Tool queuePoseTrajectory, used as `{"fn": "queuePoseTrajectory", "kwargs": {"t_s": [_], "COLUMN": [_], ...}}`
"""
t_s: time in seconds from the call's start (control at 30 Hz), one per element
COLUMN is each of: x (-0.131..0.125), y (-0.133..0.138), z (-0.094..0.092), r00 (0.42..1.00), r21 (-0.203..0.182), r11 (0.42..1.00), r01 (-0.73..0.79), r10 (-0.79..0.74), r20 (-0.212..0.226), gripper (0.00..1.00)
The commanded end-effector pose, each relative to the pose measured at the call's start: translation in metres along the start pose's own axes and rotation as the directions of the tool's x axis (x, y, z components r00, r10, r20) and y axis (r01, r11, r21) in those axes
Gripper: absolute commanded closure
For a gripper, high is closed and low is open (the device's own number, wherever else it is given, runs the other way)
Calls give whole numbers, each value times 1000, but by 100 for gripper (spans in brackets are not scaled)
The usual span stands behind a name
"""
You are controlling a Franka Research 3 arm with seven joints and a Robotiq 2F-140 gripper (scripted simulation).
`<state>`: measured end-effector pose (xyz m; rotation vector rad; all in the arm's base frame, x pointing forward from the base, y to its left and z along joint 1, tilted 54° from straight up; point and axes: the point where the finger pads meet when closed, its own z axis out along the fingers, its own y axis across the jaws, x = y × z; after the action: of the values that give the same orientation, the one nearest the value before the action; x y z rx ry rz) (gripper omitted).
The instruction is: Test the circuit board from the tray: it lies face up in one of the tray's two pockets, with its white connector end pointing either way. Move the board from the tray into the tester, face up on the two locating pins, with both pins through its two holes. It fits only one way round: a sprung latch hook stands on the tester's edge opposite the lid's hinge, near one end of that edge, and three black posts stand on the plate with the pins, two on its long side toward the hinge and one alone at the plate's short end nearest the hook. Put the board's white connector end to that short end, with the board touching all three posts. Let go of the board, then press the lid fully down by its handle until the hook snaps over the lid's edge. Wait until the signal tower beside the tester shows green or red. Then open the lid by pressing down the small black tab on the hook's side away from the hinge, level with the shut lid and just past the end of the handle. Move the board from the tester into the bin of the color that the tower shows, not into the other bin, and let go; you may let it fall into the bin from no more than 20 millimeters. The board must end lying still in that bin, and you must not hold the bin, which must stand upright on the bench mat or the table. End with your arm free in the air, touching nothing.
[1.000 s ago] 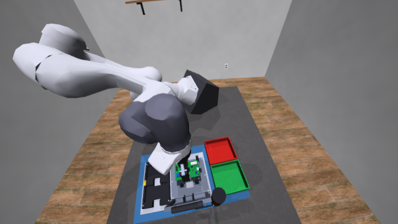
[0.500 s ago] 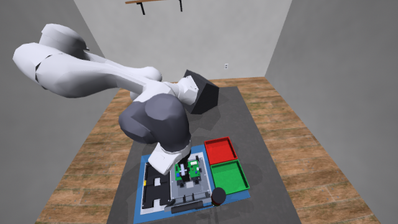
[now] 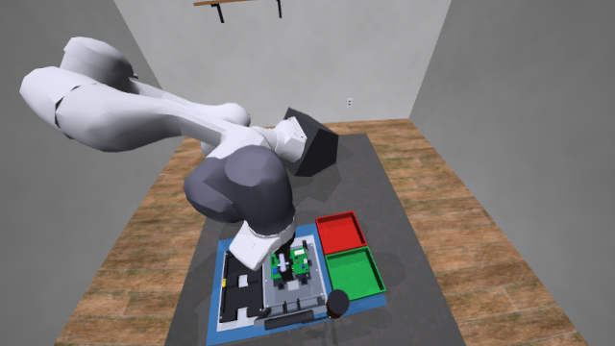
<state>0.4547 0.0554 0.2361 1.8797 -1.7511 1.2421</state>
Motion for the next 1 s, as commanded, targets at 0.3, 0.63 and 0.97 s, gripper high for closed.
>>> {"fn": "queuePoseTrajectory", "kwargs": {"t_s": [0.3,0.63,0.97], "x": [0,1,1], "y": [-1,-1,-1], "z": [15,33,43], "r00": [1000,1000,1000], "r21": [1,1,1], "r11": [1000,1000,1000], "r01": [-1,-1,-1], "r10": [1,1,1], "r20": [0,0,0], "gripper": [54,54,54]}}
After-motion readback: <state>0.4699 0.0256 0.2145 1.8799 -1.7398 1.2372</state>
